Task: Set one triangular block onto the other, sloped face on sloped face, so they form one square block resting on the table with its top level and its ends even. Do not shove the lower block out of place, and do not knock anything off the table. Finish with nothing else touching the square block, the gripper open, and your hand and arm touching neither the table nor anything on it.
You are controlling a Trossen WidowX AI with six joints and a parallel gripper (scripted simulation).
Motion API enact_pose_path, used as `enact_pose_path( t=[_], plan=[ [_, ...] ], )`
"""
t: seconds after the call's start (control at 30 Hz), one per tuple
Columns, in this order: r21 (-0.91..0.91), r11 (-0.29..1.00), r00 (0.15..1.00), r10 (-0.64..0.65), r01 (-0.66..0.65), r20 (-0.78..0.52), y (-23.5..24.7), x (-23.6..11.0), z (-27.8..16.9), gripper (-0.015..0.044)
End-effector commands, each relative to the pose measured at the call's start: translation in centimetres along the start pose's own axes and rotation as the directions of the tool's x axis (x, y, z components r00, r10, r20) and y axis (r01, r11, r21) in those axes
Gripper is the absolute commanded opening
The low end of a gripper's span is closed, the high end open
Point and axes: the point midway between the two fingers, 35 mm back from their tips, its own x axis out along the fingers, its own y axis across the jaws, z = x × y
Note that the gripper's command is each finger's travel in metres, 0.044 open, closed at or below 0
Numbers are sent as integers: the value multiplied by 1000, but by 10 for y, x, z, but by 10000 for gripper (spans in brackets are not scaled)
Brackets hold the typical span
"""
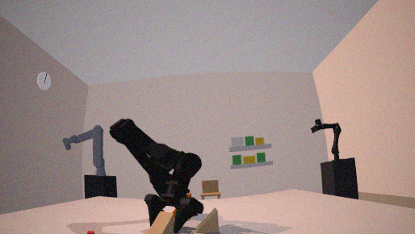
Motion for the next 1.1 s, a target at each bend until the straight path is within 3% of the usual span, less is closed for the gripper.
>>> enact_pose_path(
  t=[0.0, 0.23, 0.5, 0.77, 1.07],
  plan=[
    [-8, 1000, 1000, 11, -11, -2, 4, 4, 3, 440],
    [-8, 1000, 1000, 11, -11, -2, 4, 4, 3, 256],
    [-8, 1000, 1000, 11, -11, -2, 4, 4, 3, 203],
    [-3, 1000, 1000, 9, -9, -3, 3, 1, 1, 0],
    [-9, 1000, 999, 10, -10, 47, 3, 1, -2, 0]
  ],
)
